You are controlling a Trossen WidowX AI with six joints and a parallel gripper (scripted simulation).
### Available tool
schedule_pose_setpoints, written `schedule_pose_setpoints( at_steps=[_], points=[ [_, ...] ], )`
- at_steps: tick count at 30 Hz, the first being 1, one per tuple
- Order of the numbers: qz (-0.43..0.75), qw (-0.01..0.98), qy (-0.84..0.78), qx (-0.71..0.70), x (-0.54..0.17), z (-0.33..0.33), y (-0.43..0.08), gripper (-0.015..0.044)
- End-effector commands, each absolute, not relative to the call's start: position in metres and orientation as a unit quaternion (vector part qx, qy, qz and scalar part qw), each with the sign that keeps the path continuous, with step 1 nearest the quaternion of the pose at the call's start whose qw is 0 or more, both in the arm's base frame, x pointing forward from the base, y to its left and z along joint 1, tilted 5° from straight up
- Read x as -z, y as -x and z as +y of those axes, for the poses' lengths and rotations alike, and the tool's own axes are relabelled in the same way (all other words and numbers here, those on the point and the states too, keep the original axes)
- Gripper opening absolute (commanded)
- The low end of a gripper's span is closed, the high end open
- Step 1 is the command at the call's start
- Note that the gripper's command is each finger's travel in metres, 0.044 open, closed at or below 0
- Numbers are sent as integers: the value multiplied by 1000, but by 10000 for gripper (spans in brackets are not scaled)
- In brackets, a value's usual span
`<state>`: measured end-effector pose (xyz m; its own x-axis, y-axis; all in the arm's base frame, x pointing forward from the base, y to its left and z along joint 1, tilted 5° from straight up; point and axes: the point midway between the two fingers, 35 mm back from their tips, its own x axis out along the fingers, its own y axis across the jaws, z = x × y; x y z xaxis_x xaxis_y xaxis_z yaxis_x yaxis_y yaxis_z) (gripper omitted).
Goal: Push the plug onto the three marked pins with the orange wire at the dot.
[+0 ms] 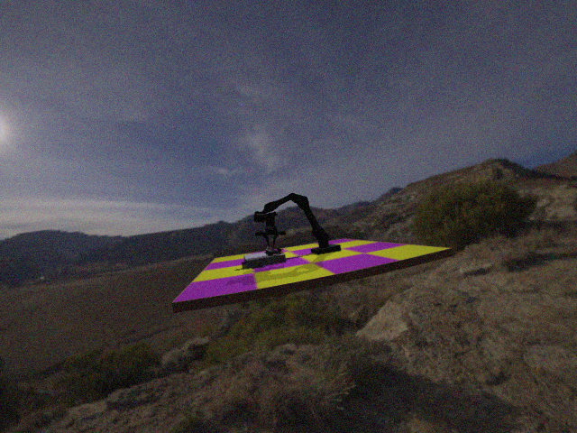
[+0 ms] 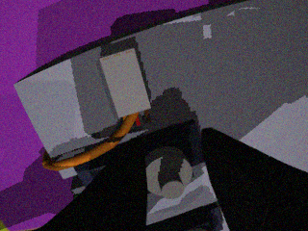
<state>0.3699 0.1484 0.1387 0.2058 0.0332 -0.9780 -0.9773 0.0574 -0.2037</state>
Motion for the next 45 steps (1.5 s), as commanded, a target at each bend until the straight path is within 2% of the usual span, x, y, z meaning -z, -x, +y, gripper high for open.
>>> schedule_pose_setpoints(
  at_steps=[1,31,33,39,40,45],
  points=[
    [457,511,546,-481,-129,157,-363,115],
    [458,502,549,-487,-87,157,-366,115],
    [458,502,549,-487,-87,157,-366,62],
    [458,502,549,-487,-87,157,-366,22],
    [458,502,549,-487,-88,157,-366,0],
    [458,502,549,-487,-104,158,-365,0]
  ],
)
